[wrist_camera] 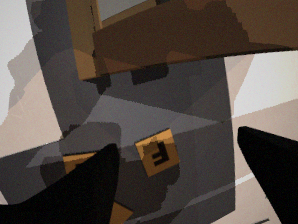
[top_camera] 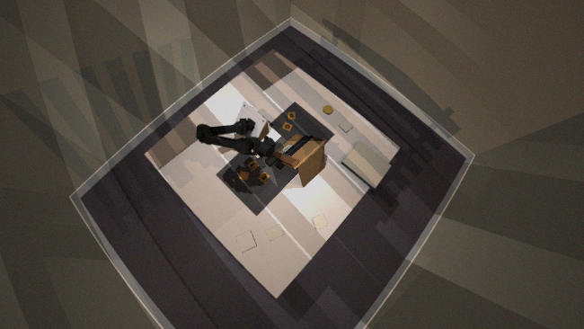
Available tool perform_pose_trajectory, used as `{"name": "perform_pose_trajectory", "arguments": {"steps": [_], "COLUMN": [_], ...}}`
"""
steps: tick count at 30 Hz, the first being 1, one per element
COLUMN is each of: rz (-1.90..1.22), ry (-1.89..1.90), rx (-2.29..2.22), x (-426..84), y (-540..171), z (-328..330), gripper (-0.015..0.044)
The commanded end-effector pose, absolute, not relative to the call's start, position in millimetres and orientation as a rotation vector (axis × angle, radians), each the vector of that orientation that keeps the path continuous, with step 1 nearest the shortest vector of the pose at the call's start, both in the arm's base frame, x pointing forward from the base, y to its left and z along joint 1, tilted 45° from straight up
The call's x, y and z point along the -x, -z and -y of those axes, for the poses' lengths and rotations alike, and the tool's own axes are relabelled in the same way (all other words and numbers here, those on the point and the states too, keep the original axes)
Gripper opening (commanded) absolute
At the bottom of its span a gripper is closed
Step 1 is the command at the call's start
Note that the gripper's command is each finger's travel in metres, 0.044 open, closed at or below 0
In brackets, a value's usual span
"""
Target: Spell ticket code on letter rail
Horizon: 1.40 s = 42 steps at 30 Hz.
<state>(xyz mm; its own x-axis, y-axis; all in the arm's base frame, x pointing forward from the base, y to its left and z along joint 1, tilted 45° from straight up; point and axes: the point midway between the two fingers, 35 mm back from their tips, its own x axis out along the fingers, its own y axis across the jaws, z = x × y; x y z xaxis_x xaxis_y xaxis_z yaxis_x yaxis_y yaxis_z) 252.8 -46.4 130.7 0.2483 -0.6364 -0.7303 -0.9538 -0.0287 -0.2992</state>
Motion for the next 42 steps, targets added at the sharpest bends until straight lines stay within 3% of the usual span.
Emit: {"name": "perform_pose_trajectory", "arguments": {"steps": [1,10,42], "rz": [-1.582,-1.841,-1.842], "ry": [-0.498,-0.454,-0.452], "rx": [1.695,1.517,1.518], "x": [-229,-157,-160], "y": [-127,-116,-86], "z": [87,157,184], "gripper": [0.034,0.034,0.034]}}
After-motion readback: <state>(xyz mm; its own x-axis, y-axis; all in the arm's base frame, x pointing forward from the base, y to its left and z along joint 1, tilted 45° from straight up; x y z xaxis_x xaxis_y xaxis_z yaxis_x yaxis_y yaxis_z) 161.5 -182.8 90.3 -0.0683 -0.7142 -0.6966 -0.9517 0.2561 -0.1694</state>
